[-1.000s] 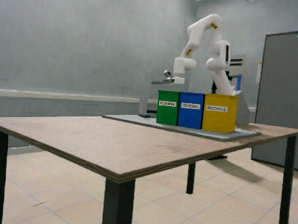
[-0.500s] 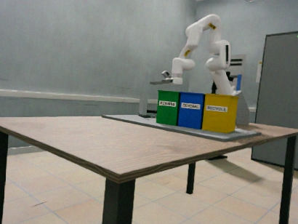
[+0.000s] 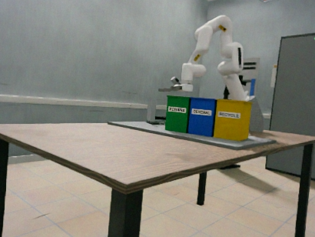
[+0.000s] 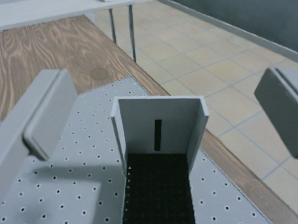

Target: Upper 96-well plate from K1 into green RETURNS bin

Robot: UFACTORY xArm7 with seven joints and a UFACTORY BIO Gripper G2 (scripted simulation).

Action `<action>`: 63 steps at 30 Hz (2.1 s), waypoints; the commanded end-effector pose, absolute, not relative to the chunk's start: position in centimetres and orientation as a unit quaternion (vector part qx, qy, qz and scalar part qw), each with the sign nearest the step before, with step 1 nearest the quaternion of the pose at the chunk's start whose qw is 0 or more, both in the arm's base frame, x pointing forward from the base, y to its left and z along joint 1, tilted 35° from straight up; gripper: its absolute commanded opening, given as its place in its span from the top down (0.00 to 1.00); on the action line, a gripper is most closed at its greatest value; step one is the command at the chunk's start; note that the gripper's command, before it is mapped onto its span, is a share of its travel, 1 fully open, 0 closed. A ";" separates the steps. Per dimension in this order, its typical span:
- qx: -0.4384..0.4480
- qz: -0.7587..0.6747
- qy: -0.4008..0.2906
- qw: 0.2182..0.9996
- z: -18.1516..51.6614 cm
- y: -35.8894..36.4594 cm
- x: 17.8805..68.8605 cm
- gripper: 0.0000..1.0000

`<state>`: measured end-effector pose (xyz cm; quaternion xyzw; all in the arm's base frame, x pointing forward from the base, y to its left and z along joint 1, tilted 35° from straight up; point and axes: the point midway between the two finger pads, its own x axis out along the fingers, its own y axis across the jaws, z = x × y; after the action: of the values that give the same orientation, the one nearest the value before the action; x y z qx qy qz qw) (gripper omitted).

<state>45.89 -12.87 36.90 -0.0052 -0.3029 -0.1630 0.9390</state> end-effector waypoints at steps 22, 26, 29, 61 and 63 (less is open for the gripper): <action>-0.005 -0.163 -0.304 0.938 34.0 -13.3 48.0 0.63; -0.005 -0.163 -0.304 0.938 33.4 -13.4 48.4 0.63; -0.005 -0.163 -0.304 0.938 33.0 -13.4 48.7 0.63; -0.005 -0.163 -0.304 0.939 29.2 -13.9 51.3 0.63; -0.005 -0.163 -0.304 0.939 28.9 -14.0 51.5 0.63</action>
<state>51.10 -13.86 29.42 -0.0117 -0.3018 -0.1664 0.9387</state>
